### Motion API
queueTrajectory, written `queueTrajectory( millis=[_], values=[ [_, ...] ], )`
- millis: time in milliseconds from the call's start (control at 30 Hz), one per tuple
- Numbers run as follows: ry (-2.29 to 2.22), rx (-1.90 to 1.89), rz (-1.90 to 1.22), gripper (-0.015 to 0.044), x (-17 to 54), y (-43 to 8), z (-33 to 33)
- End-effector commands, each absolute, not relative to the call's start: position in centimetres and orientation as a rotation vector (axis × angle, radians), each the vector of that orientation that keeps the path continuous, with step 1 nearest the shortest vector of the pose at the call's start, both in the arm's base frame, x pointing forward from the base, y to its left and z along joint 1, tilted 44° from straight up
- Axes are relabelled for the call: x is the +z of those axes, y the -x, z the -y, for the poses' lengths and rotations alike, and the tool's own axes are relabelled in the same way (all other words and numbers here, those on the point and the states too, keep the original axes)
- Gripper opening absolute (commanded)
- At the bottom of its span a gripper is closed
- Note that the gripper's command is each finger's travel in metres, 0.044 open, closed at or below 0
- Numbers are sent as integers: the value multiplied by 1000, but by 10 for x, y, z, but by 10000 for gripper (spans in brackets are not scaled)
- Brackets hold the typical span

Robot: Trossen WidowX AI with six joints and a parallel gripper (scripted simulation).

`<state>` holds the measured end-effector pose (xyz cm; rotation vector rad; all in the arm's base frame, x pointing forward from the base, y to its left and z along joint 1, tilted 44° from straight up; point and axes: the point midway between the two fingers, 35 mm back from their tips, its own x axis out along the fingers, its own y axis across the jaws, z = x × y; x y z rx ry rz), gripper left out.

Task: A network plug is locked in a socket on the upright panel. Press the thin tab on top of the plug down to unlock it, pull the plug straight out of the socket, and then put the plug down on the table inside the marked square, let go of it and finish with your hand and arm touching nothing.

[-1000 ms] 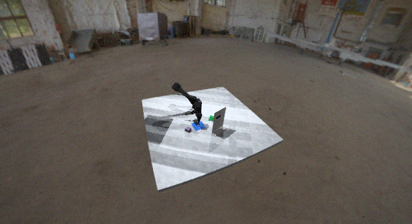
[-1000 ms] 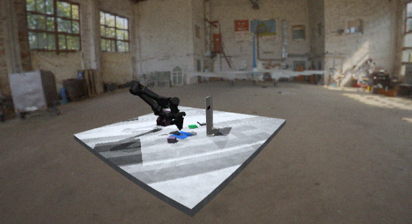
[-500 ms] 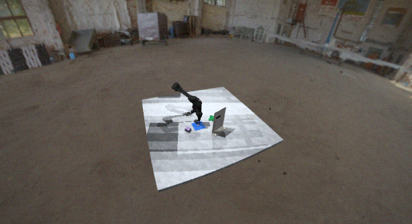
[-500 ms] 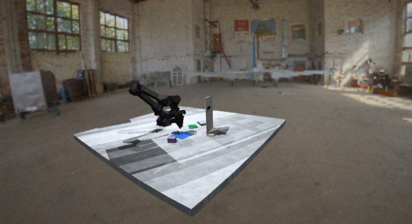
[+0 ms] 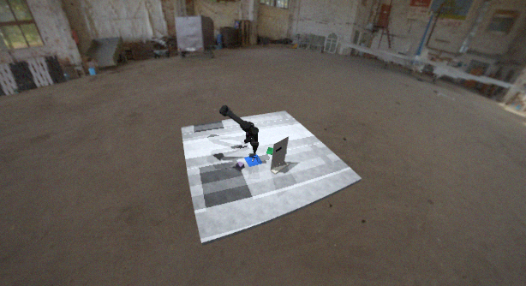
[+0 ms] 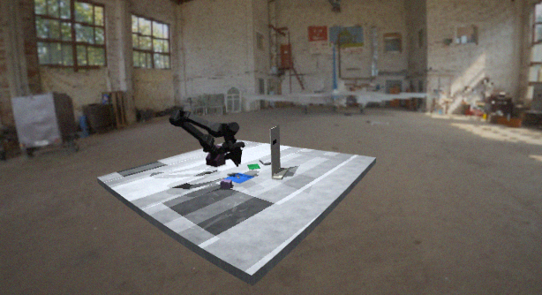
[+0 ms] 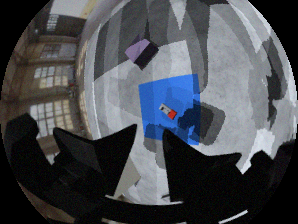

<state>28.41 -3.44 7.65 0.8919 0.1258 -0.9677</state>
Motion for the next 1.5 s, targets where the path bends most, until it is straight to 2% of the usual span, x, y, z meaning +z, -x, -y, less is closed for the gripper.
queueTrajectory(
  millis=[0, 1467],
  values=[
    [-899, -969, -117, 156, 82, -284, 31],
    [-891, -961, -108, 156, 121, -275, -3]
  ],
)
